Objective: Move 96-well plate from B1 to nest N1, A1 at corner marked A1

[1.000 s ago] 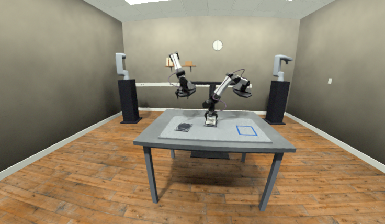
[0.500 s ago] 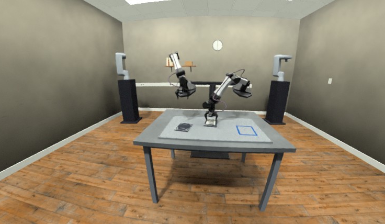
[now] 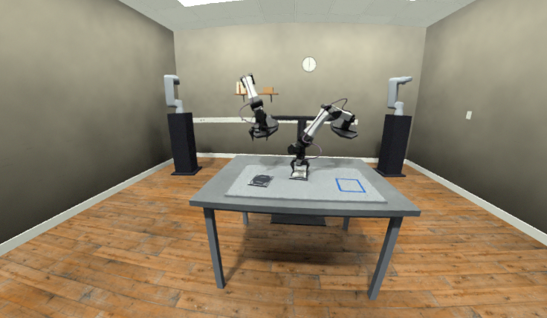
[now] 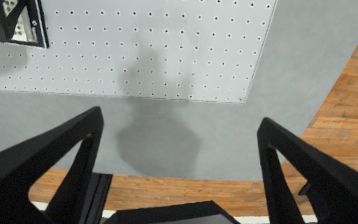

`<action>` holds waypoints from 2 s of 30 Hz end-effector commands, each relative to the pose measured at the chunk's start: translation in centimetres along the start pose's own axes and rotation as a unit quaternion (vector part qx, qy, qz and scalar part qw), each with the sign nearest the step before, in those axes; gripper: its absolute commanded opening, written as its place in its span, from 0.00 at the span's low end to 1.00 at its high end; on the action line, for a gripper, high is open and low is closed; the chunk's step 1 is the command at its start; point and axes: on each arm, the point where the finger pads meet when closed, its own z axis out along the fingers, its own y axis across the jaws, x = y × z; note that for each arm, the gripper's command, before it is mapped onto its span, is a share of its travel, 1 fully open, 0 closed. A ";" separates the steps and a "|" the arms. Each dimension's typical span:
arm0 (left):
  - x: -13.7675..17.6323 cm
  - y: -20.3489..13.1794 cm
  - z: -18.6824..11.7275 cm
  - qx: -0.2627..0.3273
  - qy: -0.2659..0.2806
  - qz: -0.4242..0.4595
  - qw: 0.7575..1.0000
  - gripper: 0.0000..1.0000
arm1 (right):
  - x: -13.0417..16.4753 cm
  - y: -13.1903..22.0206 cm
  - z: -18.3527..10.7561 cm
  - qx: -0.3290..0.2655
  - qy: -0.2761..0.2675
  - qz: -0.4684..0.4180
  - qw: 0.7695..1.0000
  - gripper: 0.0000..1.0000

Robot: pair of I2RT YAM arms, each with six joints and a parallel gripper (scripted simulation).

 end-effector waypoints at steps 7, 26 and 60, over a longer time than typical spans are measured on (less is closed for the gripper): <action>-0.6 0.7 0.8 -0.001 0.004 -0.006 1.000 0.00 | -0.2 0.1 0.0 -0.004 -0.003 -0.002 1.000 1.00; -1.1 0.6 0.3 0.000 -0.001 -0.010 1.000 0.00 | -0.2 0.1 0.0 -0.004 -0.003 -0.002 1.000 1.00; -1.1 0.7 0.0 0.003 -0.005 -0.015 1.000 0.00 | -0.2 0.1 0.0 -0.004 -0.003 -0.002 1.000 1.00</action>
